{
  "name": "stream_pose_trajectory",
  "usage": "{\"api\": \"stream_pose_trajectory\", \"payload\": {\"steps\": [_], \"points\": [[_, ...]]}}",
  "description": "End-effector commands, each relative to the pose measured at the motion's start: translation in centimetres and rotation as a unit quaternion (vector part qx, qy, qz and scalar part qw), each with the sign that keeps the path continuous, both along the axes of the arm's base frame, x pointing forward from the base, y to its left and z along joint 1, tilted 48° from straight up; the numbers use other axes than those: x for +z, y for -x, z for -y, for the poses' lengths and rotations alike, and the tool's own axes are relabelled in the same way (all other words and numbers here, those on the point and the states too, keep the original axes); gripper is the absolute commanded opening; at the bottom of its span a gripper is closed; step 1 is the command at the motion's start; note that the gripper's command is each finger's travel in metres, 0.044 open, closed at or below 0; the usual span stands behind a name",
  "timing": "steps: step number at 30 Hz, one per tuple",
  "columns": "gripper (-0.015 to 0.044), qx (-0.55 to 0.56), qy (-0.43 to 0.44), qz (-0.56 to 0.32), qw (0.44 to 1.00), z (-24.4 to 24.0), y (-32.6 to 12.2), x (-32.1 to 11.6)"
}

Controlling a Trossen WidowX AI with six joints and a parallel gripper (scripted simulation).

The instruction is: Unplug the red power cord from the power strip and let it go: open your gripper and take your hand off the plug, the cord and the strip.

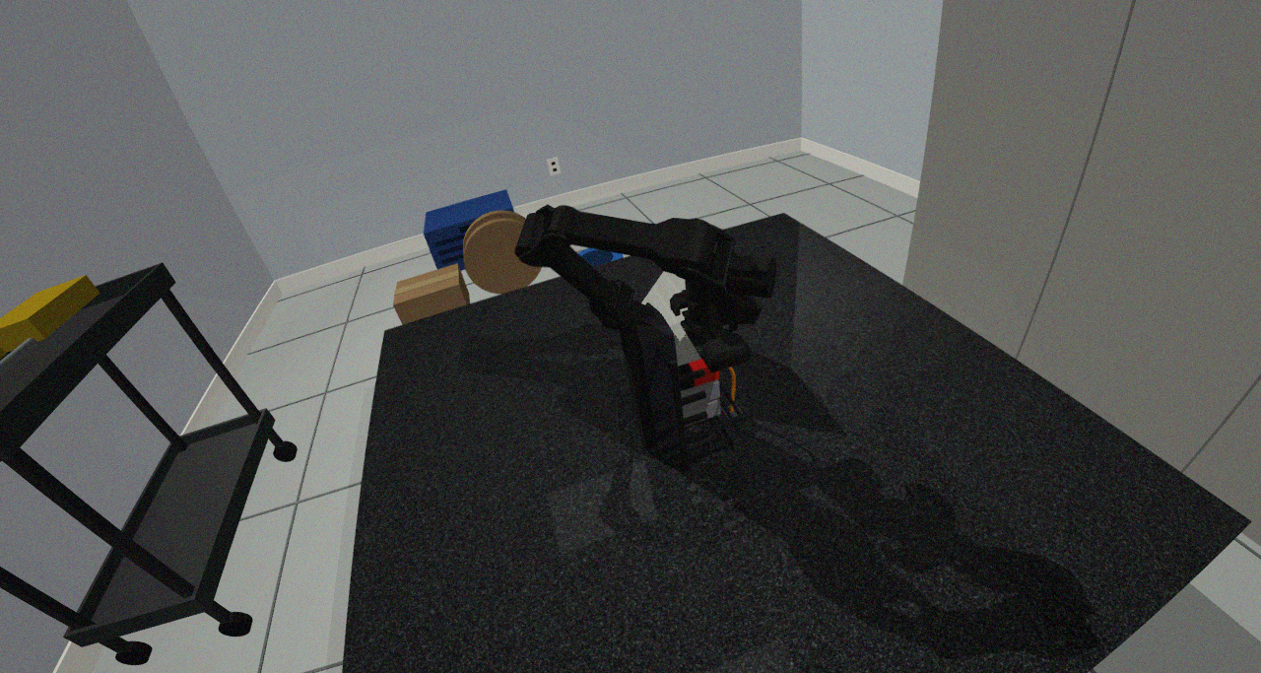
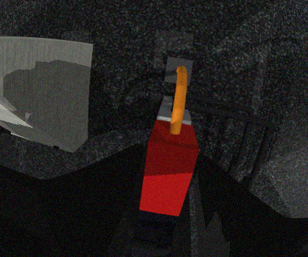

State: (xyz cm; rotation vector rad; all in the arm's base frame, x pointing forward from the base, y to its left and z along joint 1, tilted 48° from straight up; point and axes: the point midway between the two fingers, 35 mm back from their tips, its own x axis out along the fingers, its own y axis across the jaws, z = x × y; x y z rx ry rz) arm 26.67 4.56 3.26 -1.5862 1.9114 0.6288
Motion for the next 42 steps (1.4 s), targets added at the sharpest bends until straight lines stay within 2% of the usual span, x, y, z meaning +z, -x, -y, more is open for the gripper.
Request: {"api": "stream_pose_trajectory", "payload": {"steps": [1,2,10,42], "points": [[0.0081,0.000,0.000,0.000,1.000,0.0,0.0,0.0],[0.0055,0.000,0.000,0.000,1.000,0.0,0.0,0.0],[0.0002,0.000,0.000,0.000,1.000,0.0,0.0,0.0],[0.0000,0.002,-0.002,0.000,1.000,-3.6,-0.8,-3.0]]}}
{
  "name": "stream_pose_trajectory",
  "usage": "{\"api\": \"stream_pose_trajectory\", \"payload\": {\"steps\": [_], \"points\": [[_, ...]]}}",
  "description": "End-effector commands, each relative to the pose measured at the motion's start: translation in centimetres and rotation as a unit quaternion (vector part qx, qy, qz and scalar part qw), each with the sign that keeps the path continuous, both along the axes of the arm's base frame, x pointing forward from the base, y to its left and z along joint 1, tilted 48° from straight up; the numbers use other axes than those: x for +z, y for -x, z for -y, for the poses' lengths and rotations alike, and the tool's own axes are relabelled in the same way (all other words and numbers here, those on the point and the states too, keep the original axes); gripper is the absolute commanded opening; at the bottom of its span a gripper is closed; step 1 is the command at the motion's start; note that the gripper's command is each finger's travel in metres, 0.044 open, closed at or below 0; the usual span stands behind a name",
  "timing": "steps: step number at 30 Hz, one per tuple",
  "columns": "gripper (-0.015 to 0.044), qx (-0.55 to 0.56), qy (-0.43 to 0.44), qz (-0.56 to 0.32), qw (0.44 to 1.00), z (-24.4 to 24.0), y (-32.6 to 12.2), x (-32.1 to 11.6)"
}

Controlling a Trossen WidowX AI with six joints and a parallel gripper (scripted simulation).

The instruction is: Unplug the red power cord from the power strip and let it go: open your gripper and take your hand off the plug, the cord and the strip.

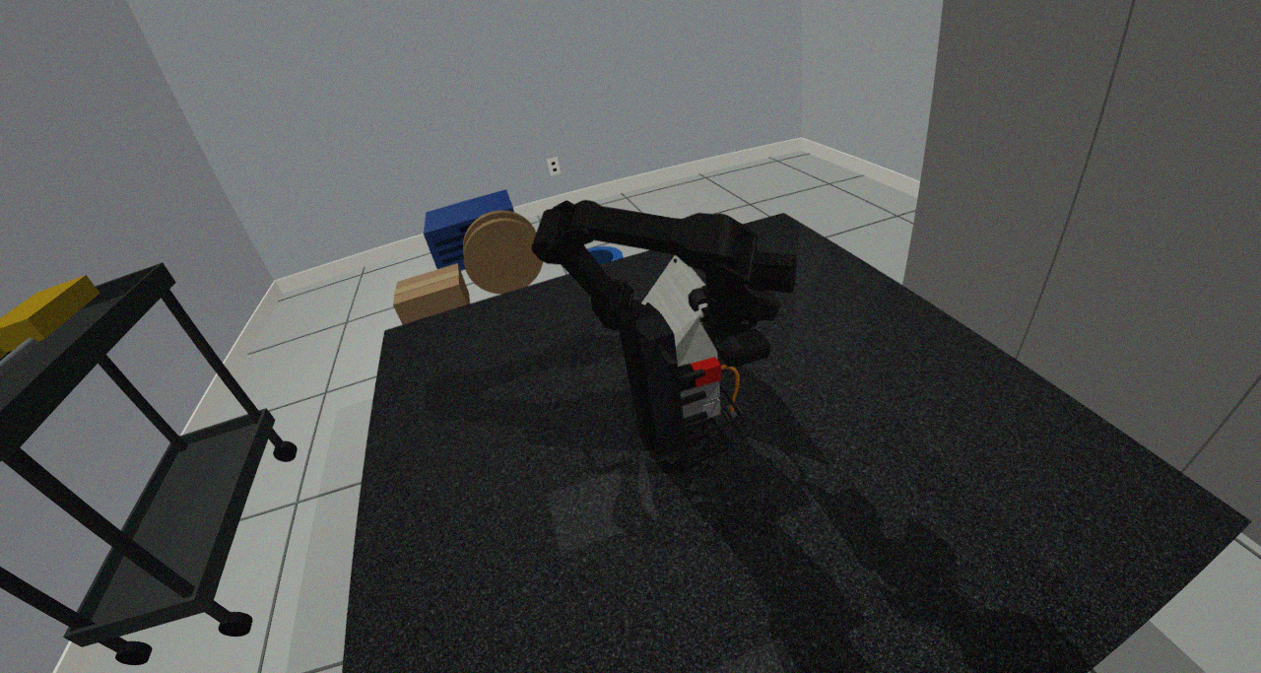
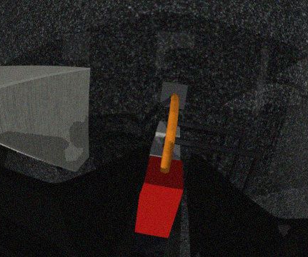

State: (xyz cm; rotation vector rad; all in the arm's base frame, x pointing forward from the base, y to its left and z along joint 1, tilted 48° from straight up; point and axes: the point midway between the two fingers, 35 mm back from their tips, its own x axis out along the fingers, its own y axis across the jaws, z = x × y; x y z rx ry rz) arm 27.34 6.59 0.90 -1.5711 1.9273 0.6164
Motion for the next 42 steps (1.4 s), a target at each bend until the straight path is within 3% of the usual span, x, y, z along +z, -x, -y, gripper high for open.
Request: {"api": "stream_pose_trajectory", "payload": {"steps": [1,2,8,42], "points": [[0.0000,0.011,-0.005,0.001,1.000,-1.7,-0.2,-0.8],[0.0000,0.011,-0.005,0.001,1.000,-1.8,-0.2,-0.9],[0.0157,0.010,-0.006,0.001,1.000,-1.2,-0.2,-0.6],[0.0160,0.011,-0.003,-0.001,1.000,0.2,0.2,2.0]]}}
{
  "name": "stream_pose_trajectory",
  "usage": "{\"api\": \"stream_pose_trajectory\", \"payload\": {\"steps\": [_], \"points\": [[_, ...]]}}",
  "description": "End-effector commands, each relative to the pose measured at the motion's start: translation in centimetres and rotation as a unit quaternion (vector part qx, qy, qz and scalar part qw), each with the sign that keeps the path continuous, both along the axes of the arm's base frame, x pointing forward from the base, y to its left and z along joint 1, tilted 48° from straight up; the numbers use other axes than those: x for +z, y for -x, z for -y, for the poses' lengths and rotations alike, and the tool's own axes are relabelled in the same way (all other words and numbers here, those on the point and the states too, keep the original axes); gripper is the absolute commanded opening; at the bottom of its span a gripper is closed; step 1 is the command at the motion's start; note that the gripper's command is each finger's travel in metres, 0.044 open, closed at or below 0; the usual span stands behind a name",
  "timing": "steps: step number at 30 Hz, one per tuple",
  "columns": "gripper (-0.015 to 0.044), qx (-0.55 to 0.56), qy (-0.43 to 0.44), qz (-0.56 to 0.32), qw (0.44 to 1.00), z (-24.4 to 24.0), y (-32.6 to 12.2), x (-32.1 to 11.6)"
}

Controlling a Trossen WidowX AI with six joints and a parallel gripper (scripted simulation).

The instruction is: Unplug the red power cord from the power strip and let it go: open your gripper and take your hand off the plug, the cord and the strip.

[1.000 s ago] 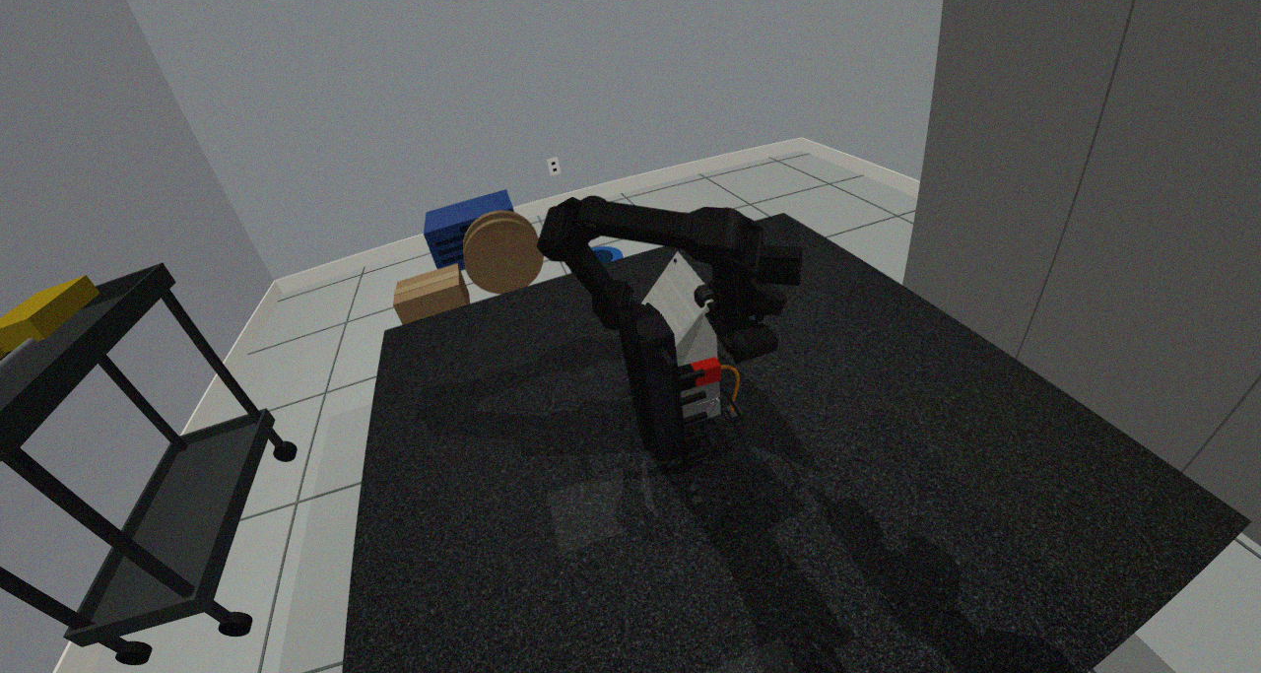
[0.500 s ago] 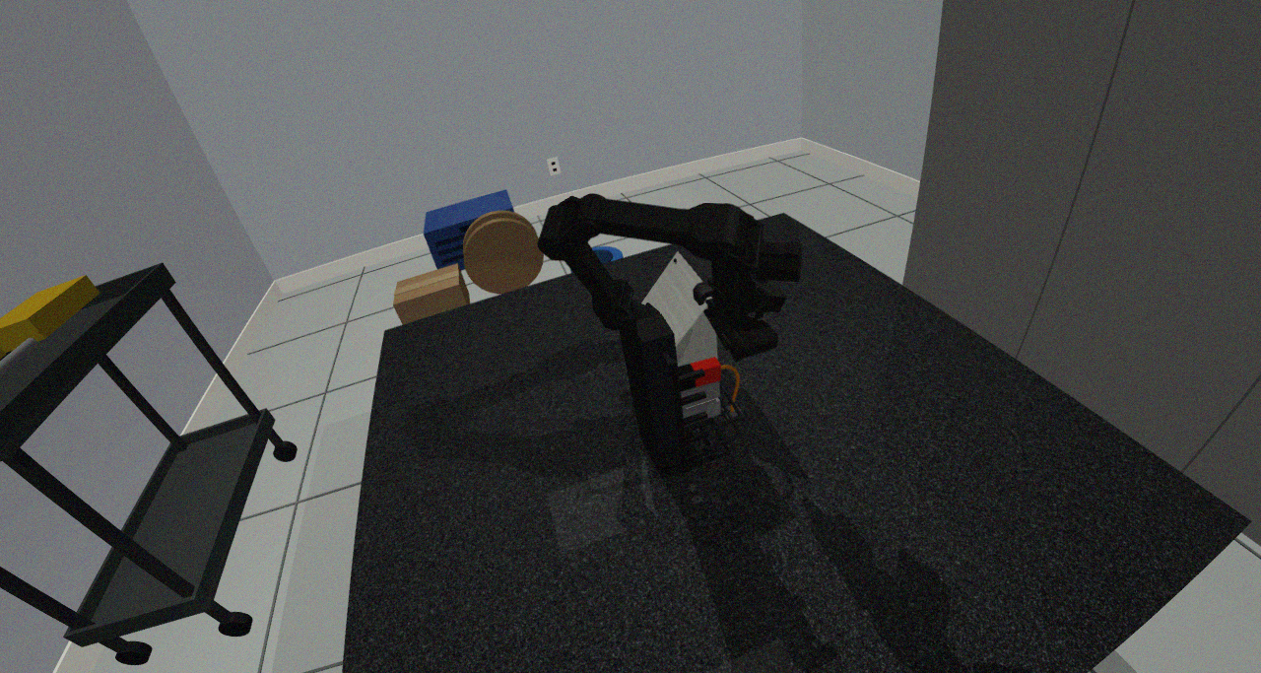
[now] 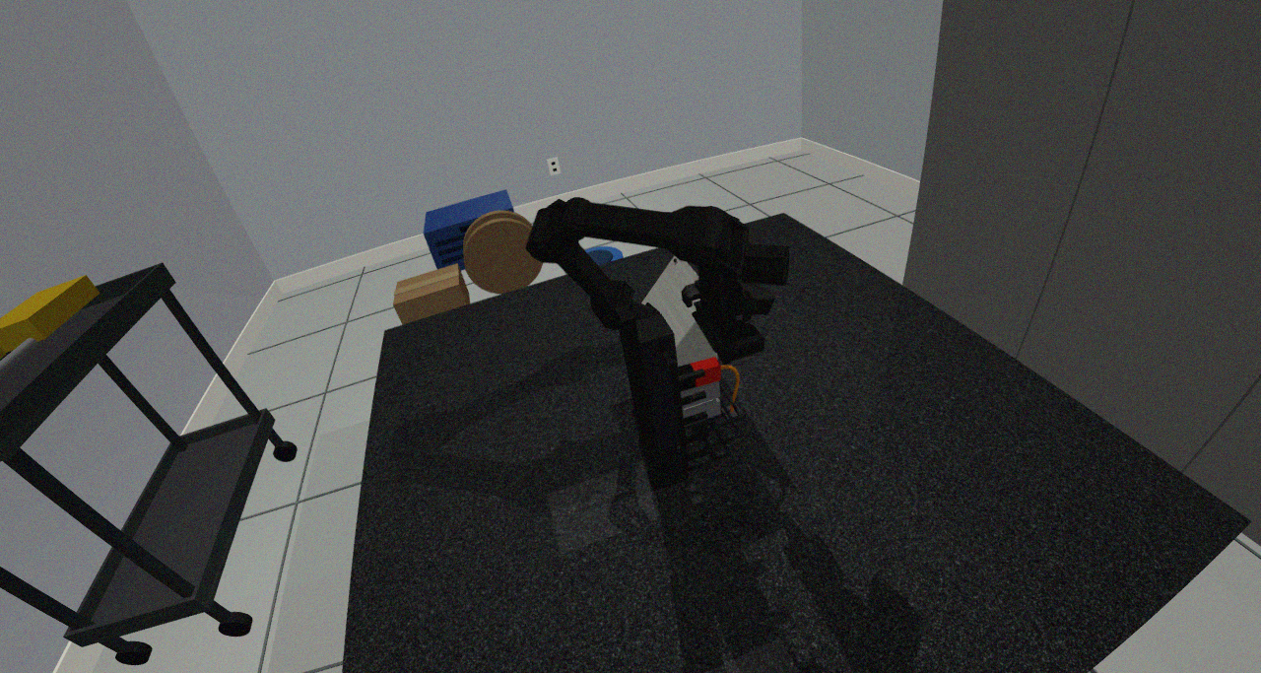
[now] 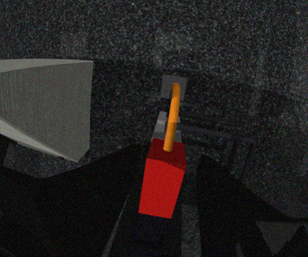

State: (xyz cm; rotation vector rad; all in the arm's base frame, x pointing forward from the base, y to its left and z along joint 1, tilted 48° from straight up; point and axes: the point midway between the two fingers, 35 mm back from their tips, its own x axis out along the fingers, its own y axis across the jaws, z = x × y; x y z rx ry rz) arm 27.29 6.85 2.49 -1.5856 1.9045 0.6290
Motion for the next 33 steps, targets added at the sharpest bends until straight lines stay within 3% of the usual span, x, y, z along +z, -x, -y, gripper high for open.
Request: {"api": "stream_pose_trajectory", "payload": {"steps": [1,25,29,33], "points": [[0.0160,0.002,0.003,-0.003,1.000,0.6,0.2,0.5],[0.0160,0.002,0.003,-0.003,1.000,2.3,0.6,0.5],[0.0055,-0.001,0.002,-0.002,1.000,2.1,0.6,0.6],[0.0028,-0.001,0.002,-0.002,1.000,2.1,0.6,0.6]]}}
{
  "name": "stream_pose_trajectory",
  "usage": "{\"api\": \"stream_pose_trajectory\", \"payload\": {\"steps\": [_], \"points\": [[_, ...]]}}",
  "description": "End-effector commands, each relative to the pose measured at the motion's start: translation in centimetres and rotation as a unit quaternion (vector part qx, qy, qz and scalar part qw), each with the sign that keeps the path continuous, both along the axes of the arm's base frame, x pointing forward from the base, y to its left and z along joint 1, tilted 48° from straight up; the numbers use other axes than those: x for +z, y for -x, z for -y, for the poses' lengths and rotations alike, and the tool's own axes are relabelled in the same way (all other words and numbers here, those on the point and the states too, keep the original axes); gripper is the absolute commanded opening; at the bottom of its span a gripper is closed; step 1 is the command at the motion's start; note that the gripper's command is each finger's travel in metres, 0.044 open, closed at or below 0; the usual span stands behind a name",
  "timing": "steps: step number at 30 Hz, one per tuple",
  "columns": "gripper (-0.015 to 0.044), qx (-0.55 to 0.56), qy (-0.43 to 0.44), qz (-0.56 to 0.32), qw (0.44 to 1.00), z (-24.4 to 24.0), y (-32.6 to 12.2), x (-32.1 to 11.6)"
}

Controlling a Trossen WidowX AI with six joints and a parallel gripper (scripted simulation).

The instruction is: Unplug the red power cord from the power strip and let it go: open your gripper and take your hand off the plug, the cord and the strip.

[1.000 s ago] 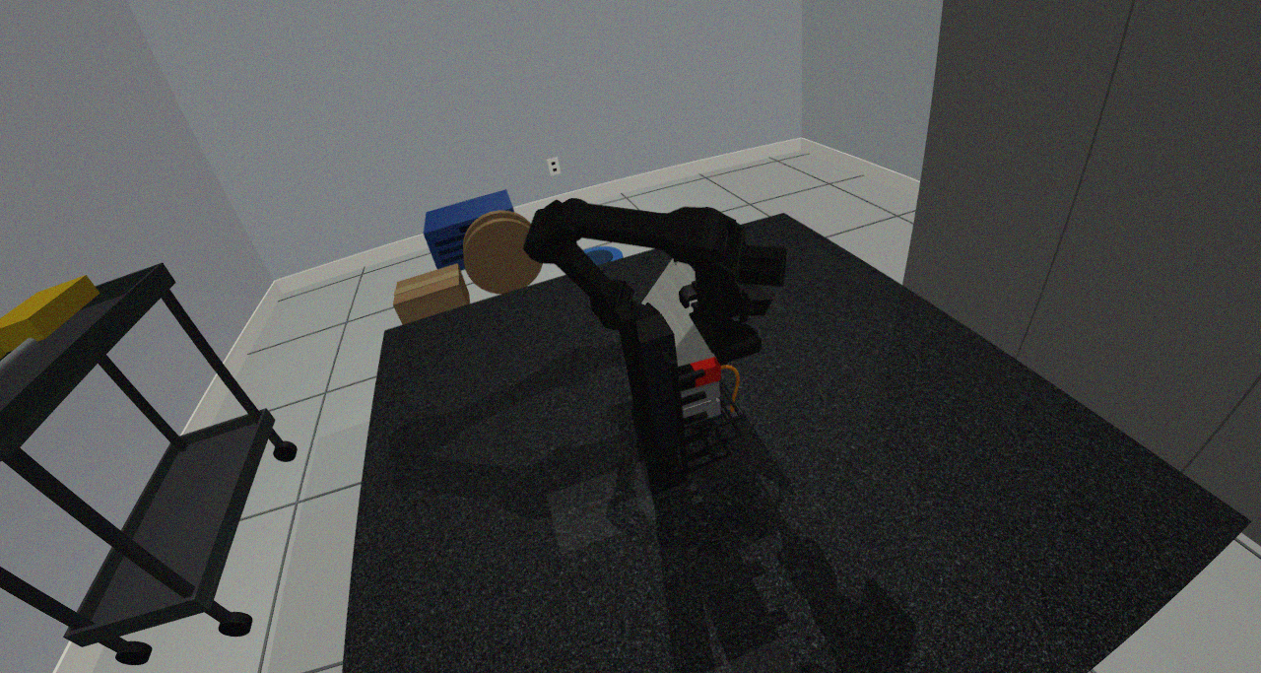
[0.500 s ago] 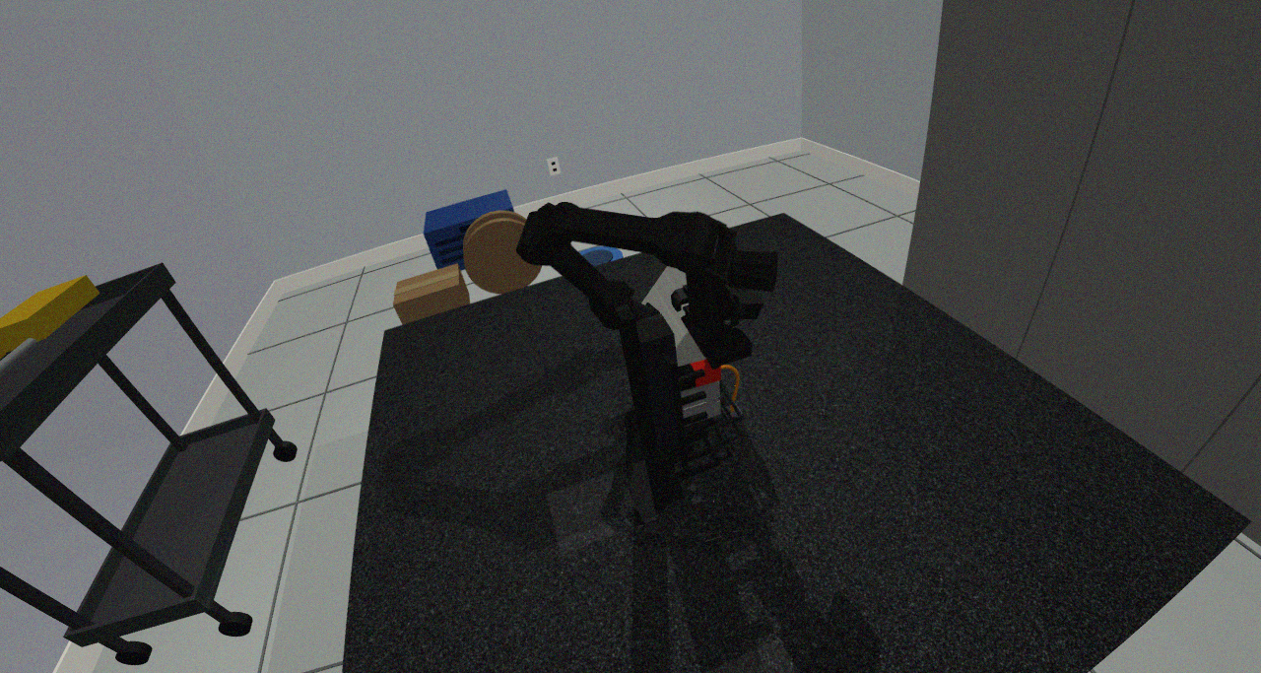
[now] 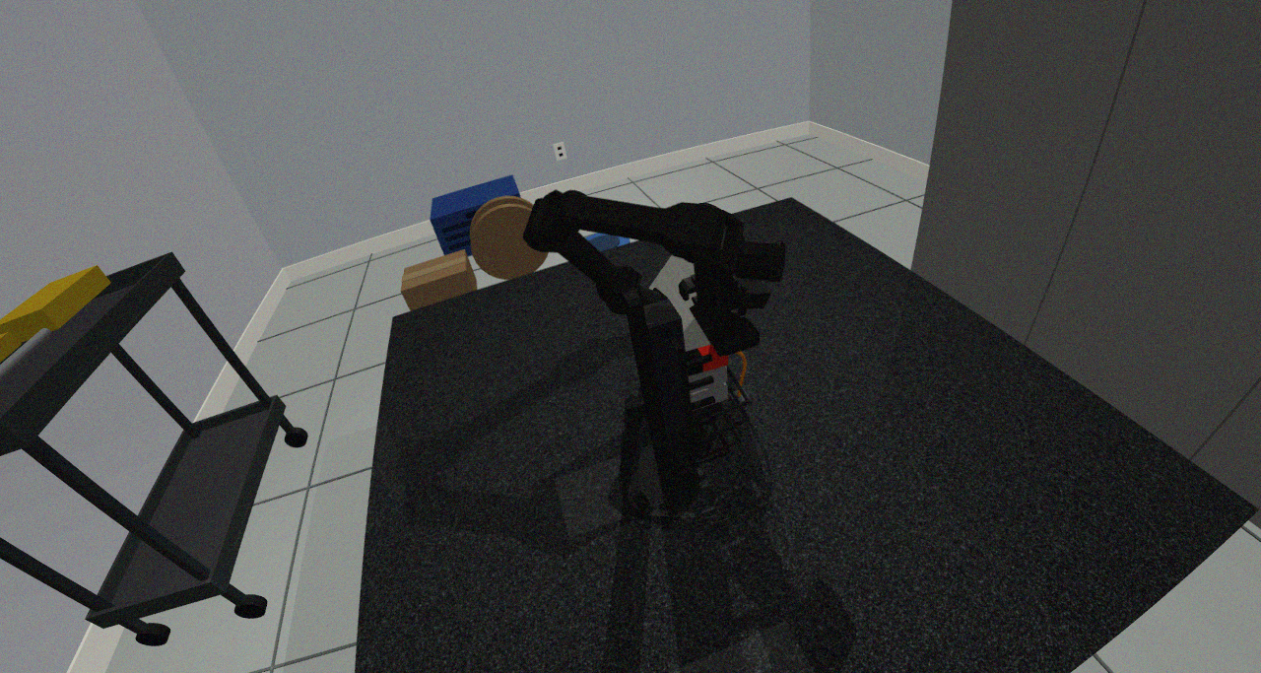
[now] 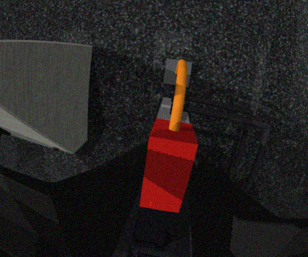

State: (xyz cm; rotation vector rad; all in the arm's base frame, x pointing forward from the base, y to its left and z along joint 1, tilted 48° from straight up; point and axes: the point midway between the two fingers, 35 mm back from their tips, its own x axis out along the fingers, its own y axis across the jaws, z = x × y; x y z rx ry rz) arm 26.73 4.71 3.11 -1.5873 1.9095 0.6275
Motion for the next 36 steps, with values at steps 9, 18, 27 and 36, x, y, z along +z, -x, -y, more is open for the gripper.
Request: {"api": "stream_pose_trajectory", "payload": {"steps": [9,18,27,36], "points": [[0.0000,0.000,0.000,-0.001,1.000,-0.3,-0.1,-0.2],[0.0000,0.000,-0.001,-0.001,1.000,-1.3,-0.4,-1.2],[0.0000,0.001,-0.001,0.000,1.000,-2.3,-0.6,-2.2],[0.0000,0.001,-0.002,0.000,1.000,-3.5,-0.8,-3.1]]}}
